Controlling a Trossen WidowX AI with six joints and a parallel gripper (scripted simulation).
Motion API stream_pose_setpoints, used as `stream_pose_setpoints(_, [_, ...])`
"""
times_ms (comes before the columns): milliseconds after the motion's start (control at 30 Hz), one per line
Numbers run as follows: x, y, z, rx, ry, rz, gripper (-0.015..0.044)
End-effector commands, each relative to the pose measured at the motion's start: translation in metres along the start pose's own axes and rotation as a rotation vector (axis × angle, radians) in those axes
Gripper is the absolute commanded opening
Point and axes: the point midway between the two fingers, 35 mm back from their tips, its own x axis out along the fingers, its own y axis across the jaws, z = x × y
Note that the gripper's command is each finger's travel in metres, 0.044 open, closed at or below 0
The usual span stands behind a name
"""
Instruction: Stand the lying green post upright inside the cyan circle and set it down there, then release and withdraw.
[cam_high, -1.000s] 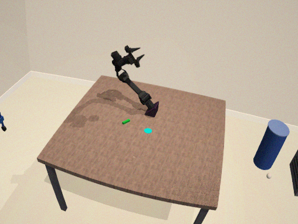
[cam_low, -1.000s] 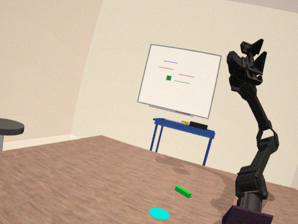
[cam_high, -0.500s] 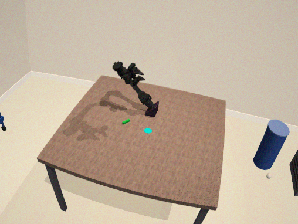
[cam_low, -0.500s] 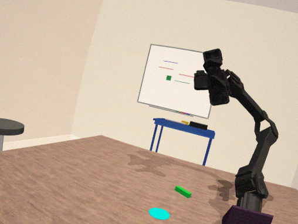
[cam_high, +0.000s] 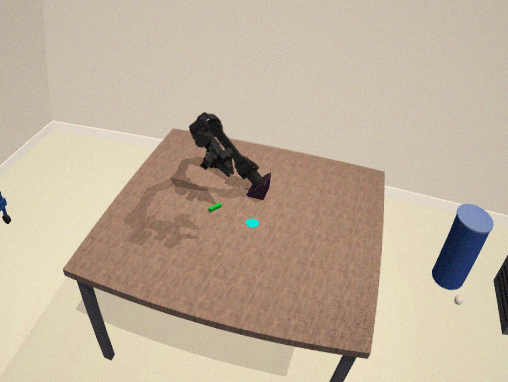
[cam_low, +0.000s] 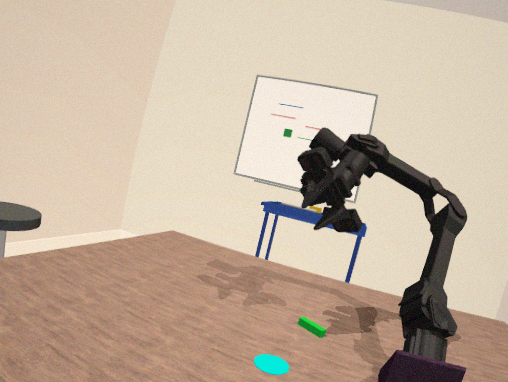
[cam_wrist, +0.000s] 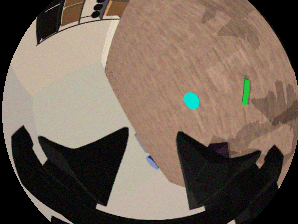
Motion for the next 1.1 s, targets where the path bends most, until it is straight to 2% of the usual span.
stream_pose_setpoints(0, [0.011, -0.036, 0.017, -0.032, -0.052, -0.198, 0.0233])
stream_pose_setpoints(333, [0.008, -0.121, 0.052, -0.176, -0.094, -0.685, 0.0233])
stream_pose_setpoints(600, [0.009, -0.123, 0.053, -0.18, -0.096, -0.695, 0.0233])
stream_pose_setpoints(933, [0.075, -0.182, 0.08, -0.178, -0.218, -0.781, 0.0233])
stream_pose_setpoints(1067, [0.088, -0.202, 0.081, -0.173, -0.245, -0.817, 0.0233])
